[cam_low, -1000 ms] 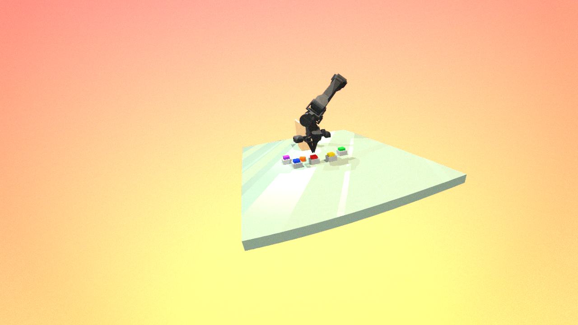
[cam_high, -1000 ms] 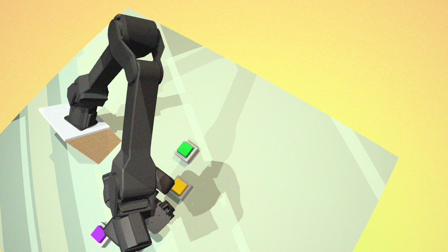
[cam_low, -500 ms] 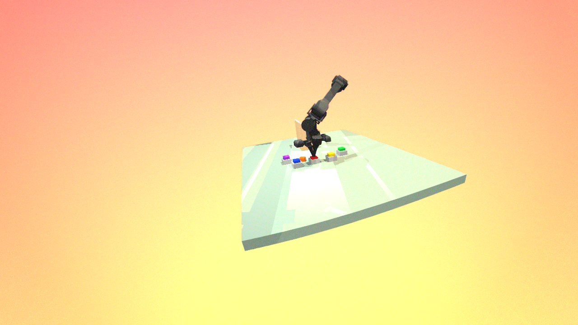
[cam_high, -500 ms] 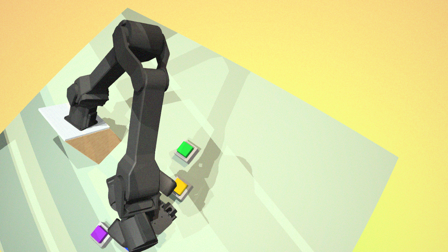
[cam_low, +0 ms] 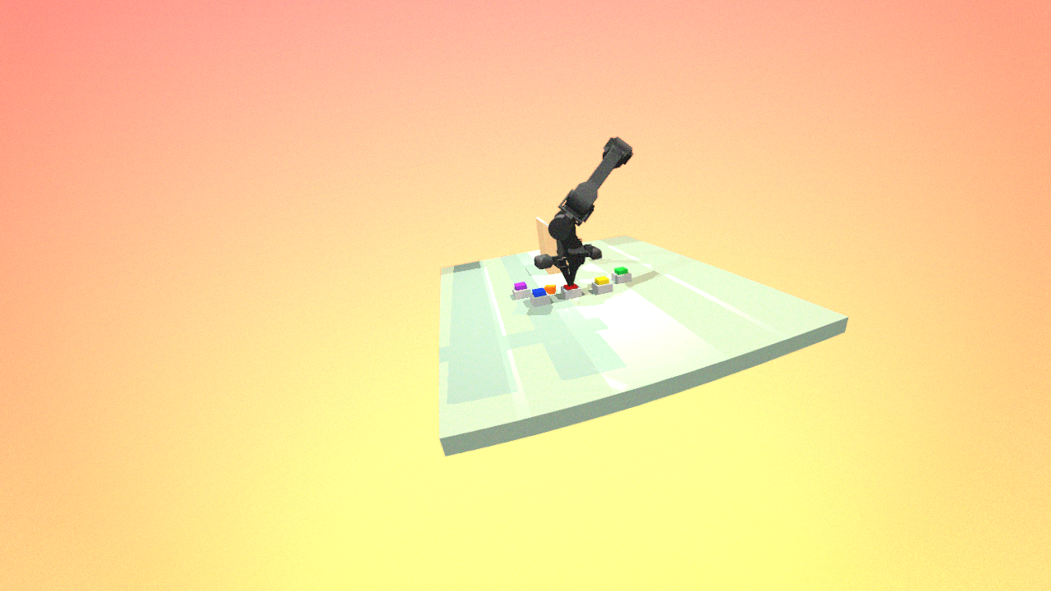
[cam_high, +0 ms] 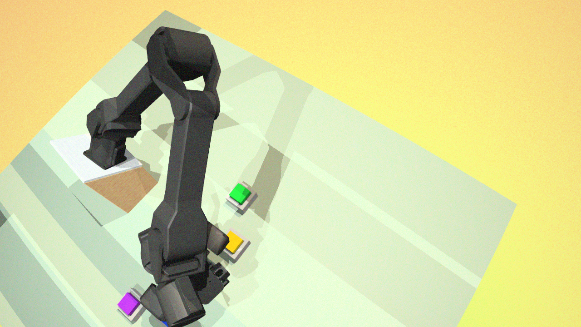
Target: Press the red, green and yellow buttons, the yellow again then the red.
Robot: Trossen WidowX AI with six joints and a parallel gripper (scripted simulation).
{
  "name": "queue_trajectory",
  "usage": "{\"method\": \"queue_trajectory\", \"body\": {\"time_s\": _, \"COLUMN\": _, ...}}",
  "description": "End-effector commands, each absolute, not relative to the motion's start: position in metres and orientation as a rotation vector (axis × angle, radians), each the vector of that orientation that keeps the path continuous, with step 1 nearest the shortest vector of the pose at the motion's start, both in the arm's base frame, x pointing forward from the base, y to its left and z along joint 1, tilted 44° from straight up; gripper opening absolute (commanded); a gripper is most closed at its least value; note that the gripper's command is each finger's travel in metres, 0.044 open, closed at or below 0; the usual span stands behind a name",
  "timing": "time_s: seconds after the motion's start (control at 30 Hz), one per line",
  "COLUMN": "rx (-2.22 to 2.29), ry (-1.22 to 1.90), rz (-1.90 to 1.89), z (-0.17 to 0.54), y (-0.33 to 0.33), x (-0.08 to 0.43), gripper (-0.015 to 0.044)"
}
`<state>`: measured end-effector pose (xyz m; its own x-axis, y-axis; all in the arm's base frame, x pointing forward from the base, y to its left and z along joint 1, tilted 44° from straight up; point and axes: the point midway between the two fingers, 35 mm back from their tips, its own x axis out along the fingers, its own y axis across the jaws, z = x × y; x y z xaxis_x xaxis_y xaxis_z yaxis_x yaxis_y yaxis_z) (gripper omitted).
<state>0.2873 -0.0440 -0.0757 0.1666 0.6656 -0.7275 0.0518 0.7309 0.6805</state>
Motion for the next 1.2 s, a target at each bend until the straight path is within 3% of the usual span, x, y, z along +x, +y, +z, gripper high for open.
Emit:
{"method": "queue_trajectory", "body": {"time_s": 0.0, "rx": 0.666, "ry": 1.358, "rz": 0.485, "z": -0.076, "y": -0.042, "x": 0.285, "gripper": 0.002}}
{"method": "queue_trajectory", "body": {"time_s": 0.3, "rx": 0.664, "ry": 1.359, "rz": 0.483, "z": -0.051, "y": -0.066, "x": 0.28, "gripper": 0.002}}
{"method": "queue_trajectory", "body": {"time_s": 0.57, "rx": 0.649, "ry": 1.368, "rz": 0.461, "z": 0.039, "y": -0.011, "x": 0.3, "gripper": 0.023}}
{"method": "queue_trajectory", "body": {"time_s": 0.8, "rx": 0.659, "ry": 1.361, "rz": 0.472, "z": 0.133, "y": 0.059, "x": 0.278, "gripper": 0.04}}
{"method": "queue_trajectory", "body": {"time_s": 0.93, "rx": 0.674, "ry": 1.357, "rz": 0.491, "z": 0.171, "y": 0.089, "x": 0.251, "gripper": 0.04}}
{"method": "queue_trajectory", "body": {"time_s": 1.17, "rx": 0.675, "ry": 1.357, "rz": 0.492, "z": 0.173, "y": 0.091, "x": 0.249, "gripper": 0.04}}
